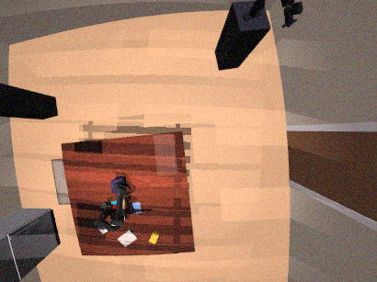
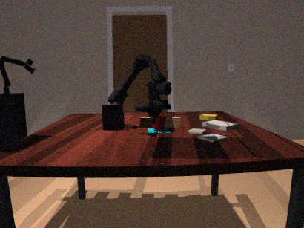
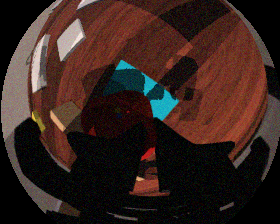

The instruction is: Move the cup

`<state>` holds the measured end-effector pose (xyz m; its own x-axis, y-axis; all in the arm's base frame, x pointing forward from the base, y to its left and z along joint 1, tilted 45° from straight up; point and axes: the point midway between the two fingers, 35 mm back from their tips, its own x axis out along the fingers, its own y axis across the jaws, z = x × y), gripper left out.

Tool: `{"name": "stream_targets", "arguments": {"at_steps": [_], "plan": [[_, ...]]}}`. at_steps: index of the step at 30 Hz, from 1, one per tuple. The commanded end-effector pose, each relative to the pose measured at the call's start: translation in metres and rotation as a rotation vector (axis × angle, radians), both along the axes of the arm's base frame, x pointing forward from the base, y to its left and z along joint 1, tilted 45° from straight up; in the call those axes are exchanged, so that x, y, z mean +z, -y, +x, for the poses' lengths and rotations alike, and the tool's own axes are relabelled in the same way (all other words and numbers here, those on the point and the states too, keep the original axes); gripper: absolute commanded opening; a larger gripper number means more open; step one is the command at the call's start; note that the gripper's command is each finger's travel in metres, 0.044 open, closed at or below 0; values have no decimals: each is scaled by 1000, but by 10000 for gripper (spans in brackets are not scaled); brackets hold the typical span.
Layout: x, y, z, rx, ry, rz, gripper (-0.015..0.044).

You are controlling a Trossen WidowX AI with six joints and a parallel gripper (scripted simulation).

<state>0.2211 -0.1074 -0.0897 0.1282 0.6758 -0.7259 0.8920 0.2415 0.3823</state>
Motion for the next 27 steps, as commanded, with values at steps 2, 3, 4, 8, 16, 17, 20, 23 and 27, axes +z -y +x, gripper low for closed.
{"name": "stream_targets", "arguments": {"at_steps": [2, 3, 4, 8, 16, 17, 20, 23, 27], "plan": [[-2, -5, -3, -3, -9, 12, 0], [-1, -1, 0, 0, -1, 1, 0], [-1, -1, 0, 0, -1, 1, 0], [-1, -1, 0, 0, -1, 1, 0], [-1, -1, 0, 0, -1, 1, 53], [-1, -1, 0, 0, -1, 1, 79], [-1, -1, 0, 0, -1, 1, 128], [-1, -1, 0, 0, -1, 1, 128], [0, 0, 0, 0, -1, 1, 128]]}}
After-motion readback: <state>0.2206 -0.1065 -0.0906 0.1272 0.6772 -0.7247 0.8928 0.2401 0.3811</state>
